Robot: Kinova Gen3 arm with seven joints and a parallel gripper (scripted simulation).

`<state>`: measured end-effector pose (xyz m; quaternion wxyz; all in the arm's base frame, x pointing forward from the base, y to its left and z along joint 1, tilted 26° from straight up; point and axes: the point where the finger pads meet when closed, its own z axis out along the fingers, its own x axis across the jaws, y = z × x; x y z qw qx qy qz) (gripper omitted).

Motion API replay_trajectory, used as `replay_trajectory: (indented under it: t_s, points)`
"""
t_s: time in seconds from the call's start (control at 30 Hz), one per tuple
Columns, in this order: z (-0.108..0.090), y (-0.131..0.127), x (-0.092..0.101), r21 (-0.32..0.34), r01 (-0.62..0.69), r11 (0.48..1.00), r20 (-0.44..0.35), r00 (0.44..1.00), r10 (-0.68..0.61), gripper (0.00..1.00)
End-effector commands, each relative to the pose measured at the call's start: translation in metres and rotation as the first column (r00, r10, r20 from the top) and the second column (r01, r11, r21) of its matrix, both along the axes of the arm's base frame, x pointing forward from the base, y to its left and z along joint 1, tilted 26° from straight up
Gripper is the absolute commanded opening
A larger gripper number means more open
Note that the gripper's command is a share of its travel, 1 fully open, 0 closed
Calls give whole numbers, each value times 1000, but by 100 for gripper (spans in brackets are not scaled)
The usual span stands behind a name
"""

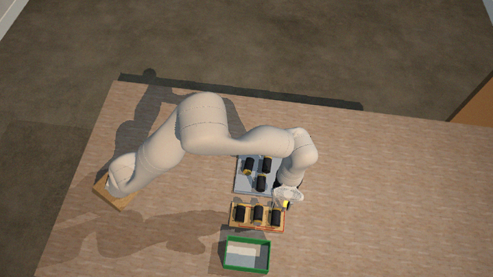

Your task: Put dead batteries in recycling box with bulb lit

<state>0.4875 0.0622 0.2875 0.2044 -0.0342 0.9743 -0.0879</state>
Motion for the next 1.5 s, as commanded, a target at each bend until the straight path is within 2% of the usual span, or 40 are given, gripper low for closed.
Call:
replay_trajectory:
  t_s: [0.0, 0.73, 1.47]
  points:
    - [1, 0, 0, 3, 5, 1000, 2, 1000, -5, 90]
    - [1, 0, 0, 41, 88, 995, 15, 996, -88, 90]
    - [1, 0, 0, 123, 255, 959, 31, 965, -261, 90]
